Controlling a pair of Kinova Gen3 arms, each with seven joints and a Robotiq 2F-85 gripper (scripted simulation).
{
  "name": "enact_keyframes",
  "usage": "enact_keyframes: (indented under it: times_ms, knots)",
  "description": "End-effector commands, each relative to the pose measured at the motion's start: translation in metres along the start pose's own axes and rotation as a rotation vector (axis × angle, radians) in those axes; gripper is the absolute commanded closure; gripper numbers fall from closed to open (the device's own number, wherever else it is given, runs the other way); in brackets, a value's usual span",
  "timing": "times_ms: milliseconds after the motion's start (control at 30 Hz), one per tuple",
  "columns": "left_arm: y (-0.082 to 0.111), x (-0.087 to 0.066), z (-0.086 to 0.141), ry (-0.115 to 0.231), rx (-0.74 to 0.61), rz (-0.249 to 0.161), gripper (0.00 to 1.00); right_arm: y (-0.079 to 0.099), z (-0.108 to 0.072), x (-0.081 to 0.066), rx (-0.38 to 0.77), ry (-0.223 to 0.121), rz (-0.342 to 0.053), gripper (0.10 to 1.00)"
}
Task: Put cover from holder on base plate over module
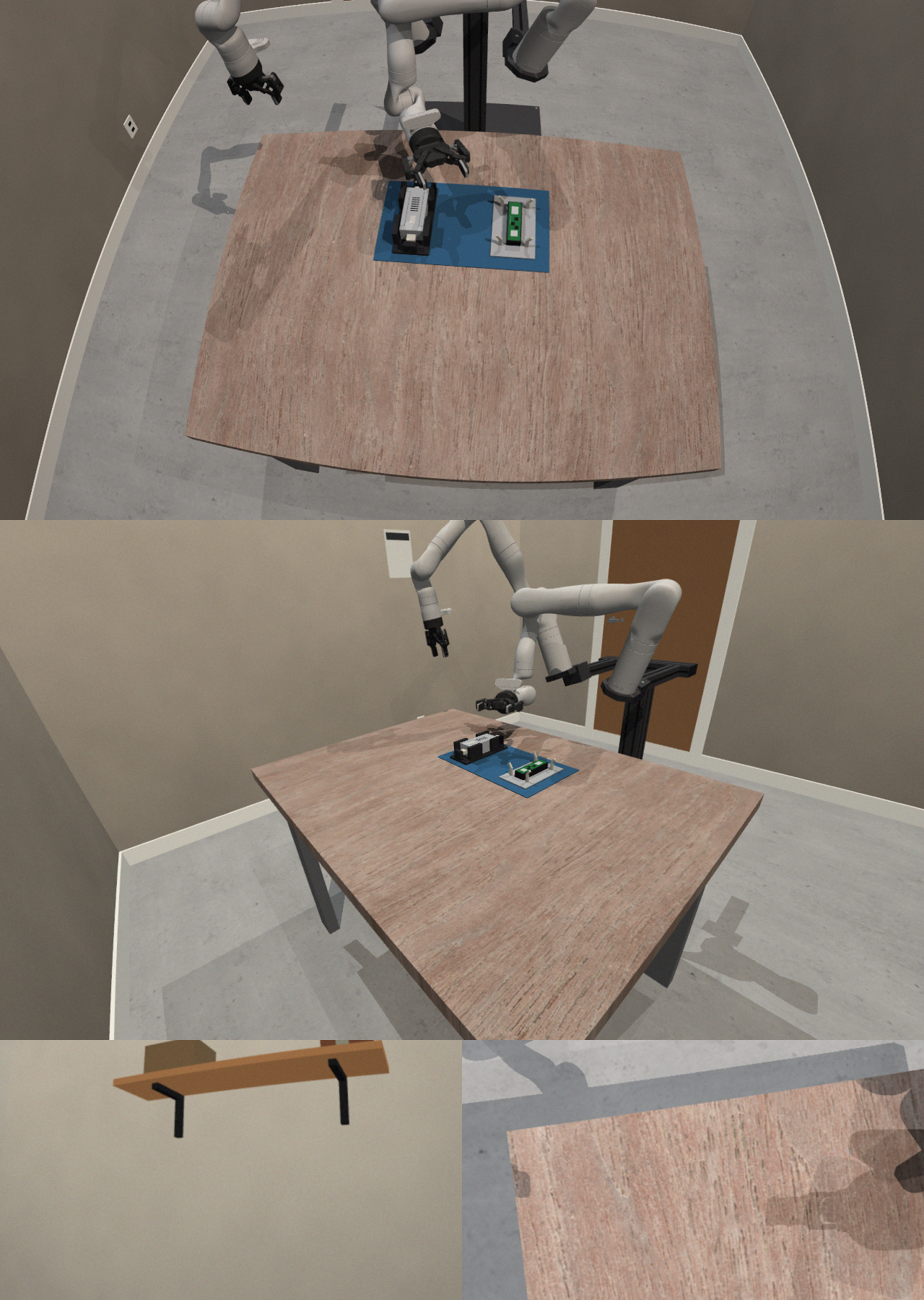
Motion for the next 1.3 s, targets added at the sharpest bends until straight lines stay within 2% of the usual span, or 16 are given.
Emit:
enact_keyframes:
  times_ms: [0,200,400,467,700,933,967,1033,1267]
  knots:
    - [0.001,0.0,0.0,0.0,-0.002,0.001,0.002,0.005,-0.034,-0.002,0.117,-0.014,0.004,0.1]
    - [0.001,0.0,0.0,0.0,-0.002,0.001,0.002,0.029,-0.102,-0.005,0.364,-0.03,0.006,0.1]
    - [0.001,0.0,0.0,0.0,-0.002,0.001,0.002,0.061,-0.163,-0.012,0.598,-0.038,-0.001,0.1]
    - [0.001,0.0,0.0,0.0,-0.002,0.001,0.002,0.061,-0.163,-0.012,0.598,-0.038,-0.001,0.1]
    - [0.001,0.0,0.0,0.0,-0.002,0.001,0.002,0.104,-0.222,-0.022,0.843,-0.037,-0.017,0.1]
    - [0.001,0.0,0.0,0.0,-0.002,0.001,0.002,0.147,-0.267,-0.034,1.048,-0.03,-0.037,0.1]
    - [0.001,0.0,0.0,0.0,-0.002,0.001,0.002,0.153,-0.272,-0.036,1.074,-0.028,-0.041,0.1]
    - [0.001,0.0,0.0,0.0,-0.002,0.001,0.002,0.153,-0.272,-0.036,1.074,-0.028,-0.041,0.1]
    - [0.001,0.0,0.0,0.0,-0.002,0.001,0.002,0.19,-0.301,-0.047,1.225,-0.016,-0.062,0.1]
Point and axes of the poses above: on each arm, the point where the finger pads meet when closed, its own x axis out along the fingers, its own z axis across the jaws, y = z × x, the point moved 2 cm from there along -x, back along the fingers, and after that the axes turned 13 degrees about x, right-handed, at the moved point
